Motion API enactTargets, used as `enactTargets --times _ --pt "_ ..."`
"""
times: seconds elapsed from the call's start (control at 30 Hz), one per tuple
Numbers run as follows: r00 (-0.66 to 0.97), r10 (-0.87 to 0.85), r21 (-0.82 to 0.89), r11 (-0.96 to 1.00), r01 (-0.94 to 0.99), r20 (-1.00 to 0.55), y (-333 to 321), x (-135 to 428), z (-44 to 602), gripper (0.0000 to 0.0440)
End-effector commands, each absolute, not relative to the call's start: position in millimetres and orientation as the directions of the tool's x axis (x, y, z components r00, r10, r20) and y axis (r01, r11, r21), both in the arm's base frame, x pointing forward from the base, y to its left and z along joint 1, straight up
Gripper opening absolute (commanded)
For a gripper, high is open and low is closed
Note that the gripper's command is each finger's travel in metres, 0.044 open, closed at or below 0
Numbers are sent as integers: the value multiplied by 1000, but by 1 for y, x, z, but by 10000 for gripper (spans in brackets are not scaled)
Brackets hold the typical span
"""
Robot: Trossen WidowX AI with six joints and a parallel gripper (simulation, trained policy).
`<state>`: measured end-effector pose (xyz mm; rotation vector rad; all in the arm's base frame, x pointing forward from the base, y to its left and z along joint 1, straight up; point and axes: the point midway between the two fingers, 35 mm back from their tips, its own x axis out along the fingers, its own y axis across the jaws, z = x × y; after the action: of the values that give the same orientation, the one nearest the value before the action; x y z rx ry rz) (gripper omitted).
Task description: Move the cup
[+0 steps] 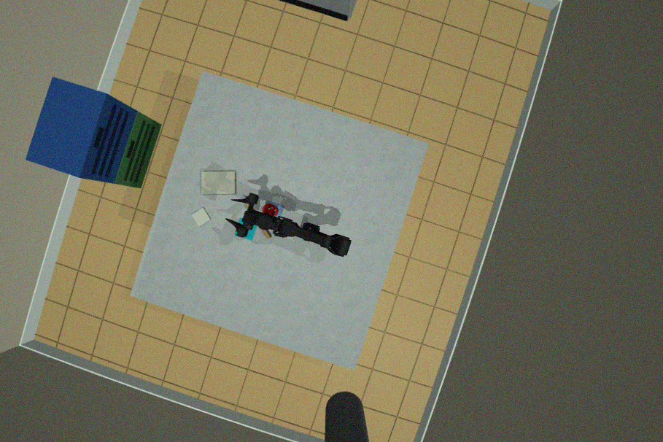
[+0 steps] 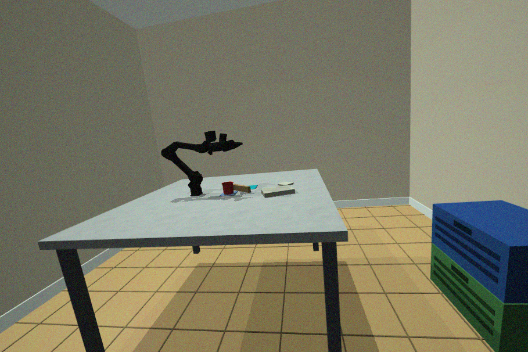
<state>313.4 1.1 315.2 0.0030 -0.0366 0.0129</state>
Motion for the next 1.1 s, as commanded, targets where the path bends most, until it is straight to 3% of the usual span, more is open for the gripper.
enactTargets --times 0.0,0.37,0.7,1.07 --pt "999 13 7 1000 -13 31 2 313 314 374" --pt "996 35 70 997 -29 -80 13 310 298 92" --pt "973 90 156 986 -57 -214 32 309 288 63" --pt "921 138 247 968 -47 -364 50 307 280 70"
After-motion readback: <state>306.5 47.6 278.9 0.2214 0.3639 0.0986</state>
